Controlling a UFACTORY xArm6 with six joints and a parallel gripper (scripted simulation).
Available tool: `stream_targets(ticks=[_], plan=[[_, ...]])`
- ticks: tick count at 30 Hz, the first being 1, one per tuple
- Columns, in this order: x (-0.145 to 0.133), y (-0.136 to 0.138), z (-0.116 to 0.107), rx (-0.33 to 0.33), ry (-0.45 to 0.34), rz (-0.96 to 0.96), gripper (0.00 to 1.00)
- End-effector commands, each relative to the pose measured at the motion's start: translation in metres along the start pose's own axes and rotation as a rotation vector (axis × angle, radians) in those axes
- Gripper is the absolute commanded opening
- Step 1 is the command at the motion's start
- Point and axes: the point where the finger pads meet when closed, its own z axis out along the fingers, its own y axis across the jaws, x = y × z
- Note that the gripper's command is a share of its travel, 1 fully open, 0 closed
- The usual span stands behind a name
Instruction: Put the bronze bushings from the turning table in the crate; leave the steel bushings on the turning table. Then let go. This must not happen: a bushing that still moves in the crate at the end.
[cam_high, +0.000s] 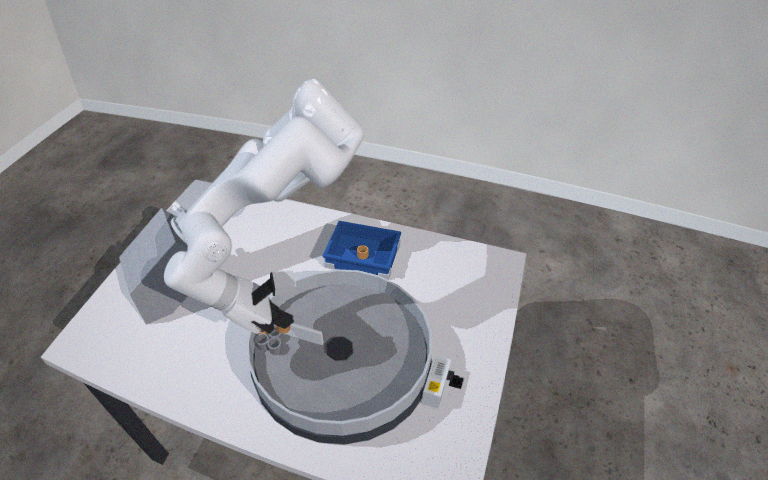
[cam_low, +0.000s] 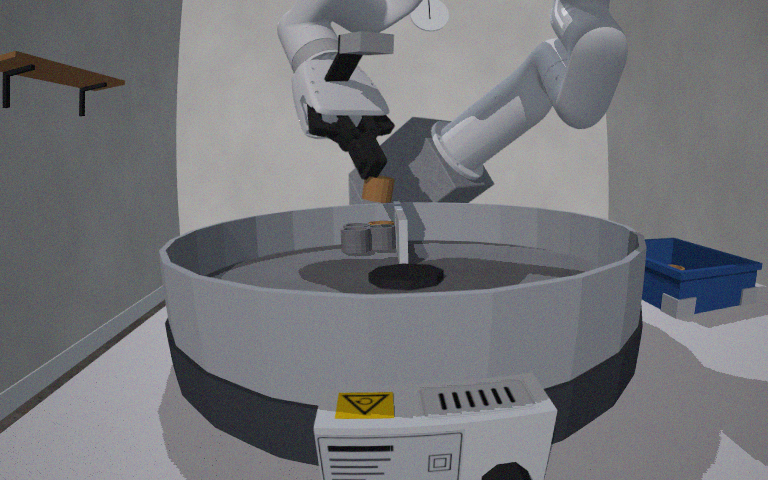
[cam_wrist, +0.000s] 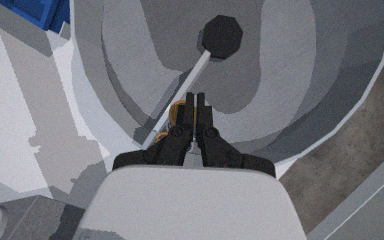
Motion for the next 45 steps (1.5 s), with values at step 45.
stream_targets(ticks=[45], plan=[[0.075,-0.119,0.043,0.287,0.0,-0.346,0.0]])
